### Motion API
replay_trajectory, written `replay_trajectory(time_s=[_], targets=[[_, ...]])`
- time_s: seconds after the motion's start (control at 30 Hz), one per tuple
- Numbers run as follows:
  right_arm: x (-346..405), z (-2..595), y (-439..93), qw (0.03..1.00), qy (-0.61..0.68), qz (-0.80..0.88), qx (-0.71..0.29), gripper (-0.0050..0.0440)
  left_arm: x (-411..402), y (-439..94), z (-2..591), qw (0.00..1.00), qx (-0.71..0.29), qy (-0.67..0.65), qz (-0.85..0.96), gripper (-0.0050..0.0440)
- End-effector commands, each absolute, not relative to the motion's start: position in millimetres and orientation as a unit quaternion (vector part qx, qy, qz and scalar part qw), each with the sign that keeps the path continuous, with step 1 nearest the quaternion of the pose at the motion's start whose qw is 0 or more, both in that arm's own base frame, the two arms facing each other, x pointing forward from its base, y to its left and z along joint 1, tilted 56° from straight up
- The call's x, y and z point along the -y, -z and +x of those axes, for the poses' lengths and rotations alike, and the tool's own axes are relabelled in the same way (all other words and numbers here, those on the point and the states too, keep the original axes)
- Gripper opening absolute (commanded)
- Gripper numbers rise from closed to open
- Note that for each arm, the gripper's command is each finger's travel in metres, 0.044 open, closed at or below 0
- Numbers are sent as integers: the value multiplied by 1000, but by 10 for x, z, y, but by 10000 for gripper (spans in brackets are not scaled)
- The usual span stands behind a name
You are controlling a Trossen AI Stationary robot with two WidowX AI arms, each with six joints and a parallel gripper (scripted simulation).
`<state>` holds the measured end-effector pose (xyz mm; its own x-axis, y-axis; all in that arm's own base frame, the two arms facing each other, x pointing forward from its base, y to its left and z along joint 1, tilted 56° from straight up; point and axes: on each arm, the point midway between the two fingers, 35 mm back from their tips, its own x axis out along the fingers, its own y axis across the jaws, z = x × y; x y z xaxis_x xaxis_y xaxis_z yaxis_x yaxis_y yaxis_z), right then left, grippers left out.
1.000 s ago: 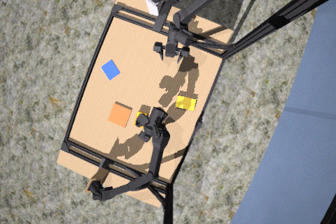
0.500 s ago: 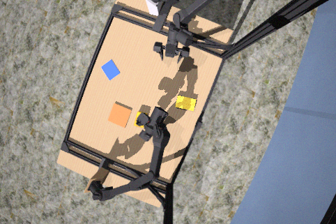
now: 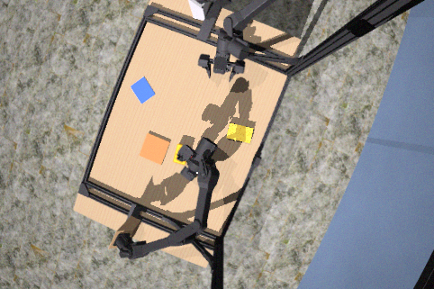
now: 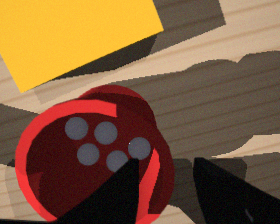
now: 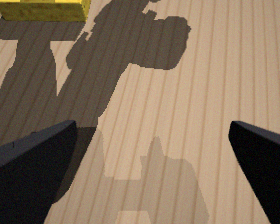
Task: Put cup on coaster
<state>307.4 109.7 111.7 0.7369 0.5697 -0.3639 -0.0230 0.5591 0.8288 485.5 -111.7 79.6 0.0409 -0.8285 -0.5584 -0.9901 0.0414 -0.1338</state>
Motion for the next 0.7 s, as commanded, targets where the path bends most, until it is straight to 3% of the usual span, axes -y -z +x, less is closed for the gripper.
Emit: replay_trajectory(time_s=[0.0,0.43,0.47,0.67], targets=[[-1097,3076,-1122,825,-180,435,-314,400,1156,-767,4853,255,-673,-159,-676,135],[-1097,3076,-1122,825,-180,435,-314,400,1303,-673,4850,254,-673,-158,-677,135],[-1097,3076,-1122,825,-180,435,-314,400,1298,-679,4850,255,-675,-157,-674,111],[-1097,3076,-1122,825,-180,435,-314,400,1298,-679,4850,255,-675,-157,-674,71]])
